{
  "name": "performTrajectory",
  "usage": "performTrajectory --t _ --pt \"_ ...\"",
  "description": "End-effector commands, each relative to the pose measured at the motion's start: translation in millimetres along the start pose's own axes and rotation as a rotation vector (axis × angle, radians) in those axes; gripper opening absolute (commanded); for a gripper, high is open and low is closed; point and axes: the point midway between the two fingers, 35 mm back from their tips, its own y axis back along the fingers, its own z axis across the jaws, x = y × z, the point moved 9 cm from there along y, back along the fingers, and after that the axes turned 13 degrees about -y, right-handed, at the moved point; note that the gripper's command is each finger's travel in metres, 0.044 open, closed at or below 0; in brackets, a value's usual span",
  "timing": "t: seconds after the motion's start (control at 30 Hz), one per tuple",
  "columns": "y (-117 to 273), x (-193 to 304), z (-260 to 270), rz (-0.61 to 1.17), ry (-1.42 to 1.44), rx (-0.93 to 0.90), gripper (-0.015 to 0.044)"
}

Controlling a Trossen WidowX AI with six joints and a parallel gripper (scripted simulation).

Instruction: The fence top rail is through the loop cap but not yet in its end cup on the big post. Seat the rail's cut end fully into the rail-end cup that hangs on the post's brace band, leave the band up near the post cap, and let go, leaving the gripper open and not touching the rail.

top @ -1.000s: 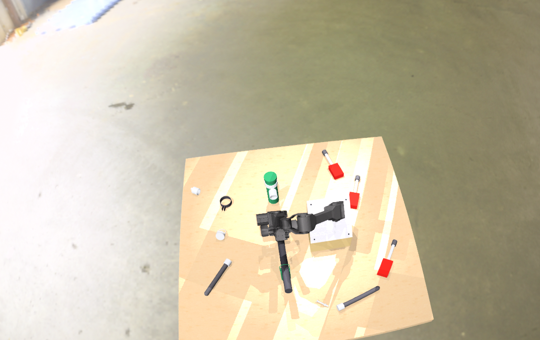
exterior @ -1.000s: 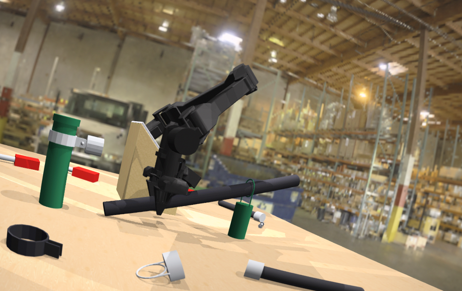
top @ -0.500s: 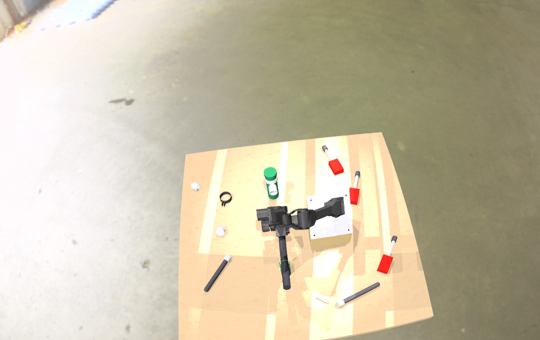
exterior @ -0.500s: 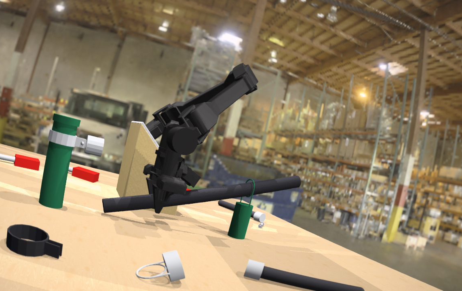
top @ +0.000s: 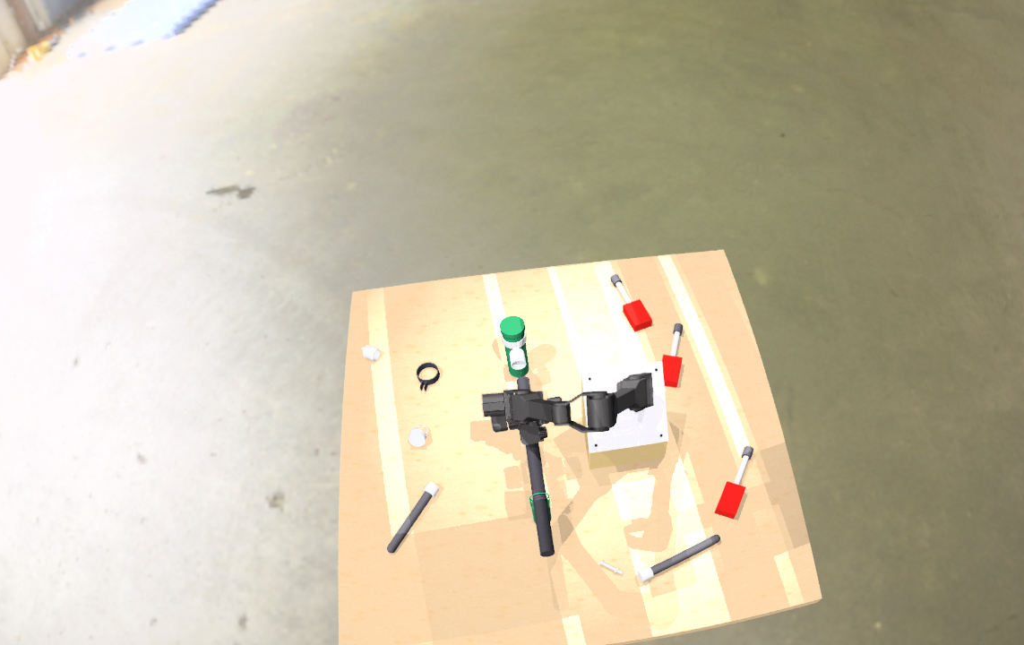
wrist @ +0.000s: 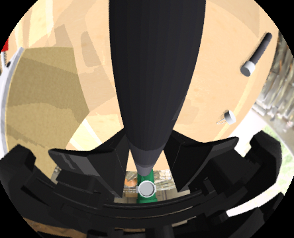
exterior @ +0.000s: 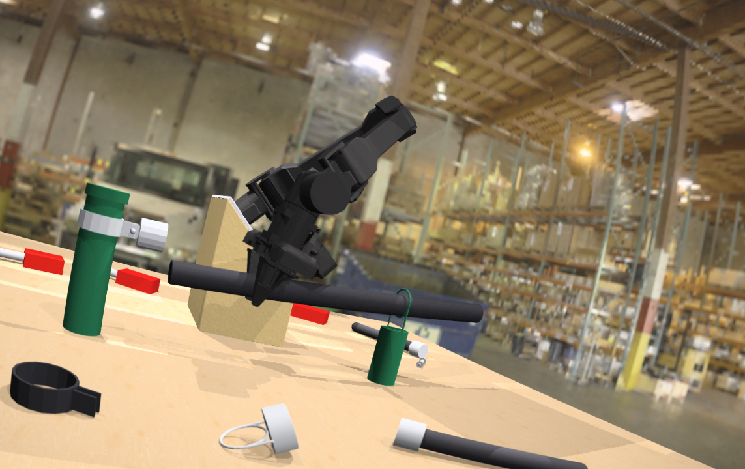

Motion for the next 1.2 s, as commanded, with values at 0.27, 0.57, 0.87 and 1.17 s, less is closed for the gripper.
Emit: performTrajectory --t 0.27,0.57,0.87,1.17 --pt "28.4 0.9 -2.2 0.098 0.009 0.039 0.0000" --pt "23.5 -1.6 -0.1 0.080 0.008 0.023 0.0000" --pt "26.4 0.3 -2.4 0.080 0.008 0.023 0.0000" --pt "30.8 3.3 -7.1 0.080 0.008 0.024 0.0000"
